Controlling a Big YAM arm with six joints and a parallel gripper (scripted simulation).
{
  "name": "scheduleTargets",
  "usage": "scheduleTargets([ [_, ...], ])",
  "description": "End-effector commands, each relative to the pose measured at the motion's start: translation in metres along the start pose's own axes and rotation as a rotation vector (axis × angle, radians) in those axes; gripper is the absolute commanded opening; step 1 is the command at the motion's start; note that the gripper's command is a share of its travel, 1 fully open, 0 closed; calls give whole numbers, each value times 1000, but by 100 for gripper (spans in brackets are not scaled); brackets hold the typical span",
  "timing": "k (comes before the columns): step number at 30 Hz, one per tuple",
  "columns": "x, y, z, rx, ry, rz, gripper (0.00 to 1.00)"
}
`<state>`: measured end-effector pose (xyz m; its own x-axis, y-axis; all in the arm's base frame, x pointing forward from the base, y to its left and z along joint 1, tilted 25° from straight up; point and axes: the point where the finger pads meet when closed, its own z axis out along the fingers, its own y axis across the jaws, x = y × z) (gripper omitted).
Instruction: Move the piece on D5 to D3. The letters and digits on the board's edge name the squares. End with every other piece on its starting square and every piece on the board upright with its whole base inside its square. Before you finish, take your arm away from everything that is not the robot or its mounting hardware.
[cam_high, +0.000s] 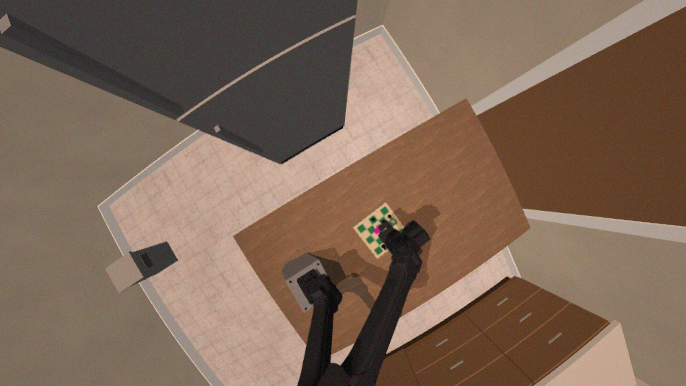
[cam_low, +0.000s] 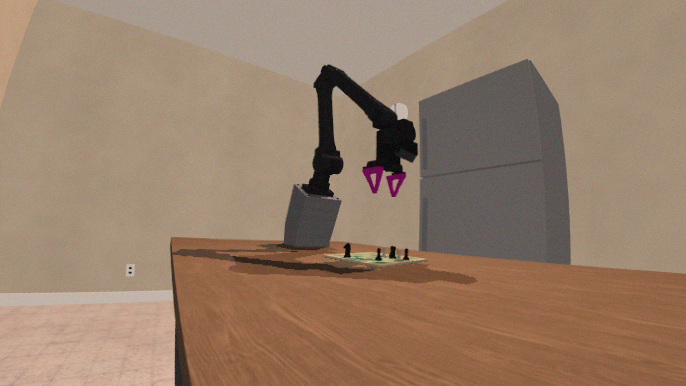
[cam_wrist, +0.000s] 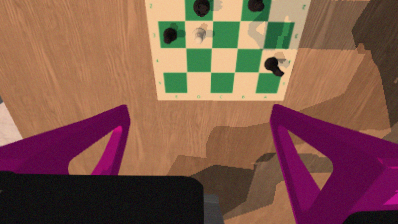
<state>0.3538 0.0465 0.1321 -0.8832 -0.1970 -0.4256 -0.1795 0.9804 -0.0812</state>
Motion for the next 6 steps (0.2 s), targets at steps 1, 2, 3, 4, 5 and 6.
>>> scheduleTargets([
  [1, -3, 3, -1, -1, 8, 0, 100],
  [2, -3, 3, -1, -1, 8, 0, 100],
  [3, -3, 3, -1, -1, 8, 0, 100],
  [4, -3, 3, -1, -1, 8, 0, 100],
  [5, -3, 3, -1, -1, 8, 0, 100],
  [6, -3, 3, -1, -1, 8, 0, 100],
])
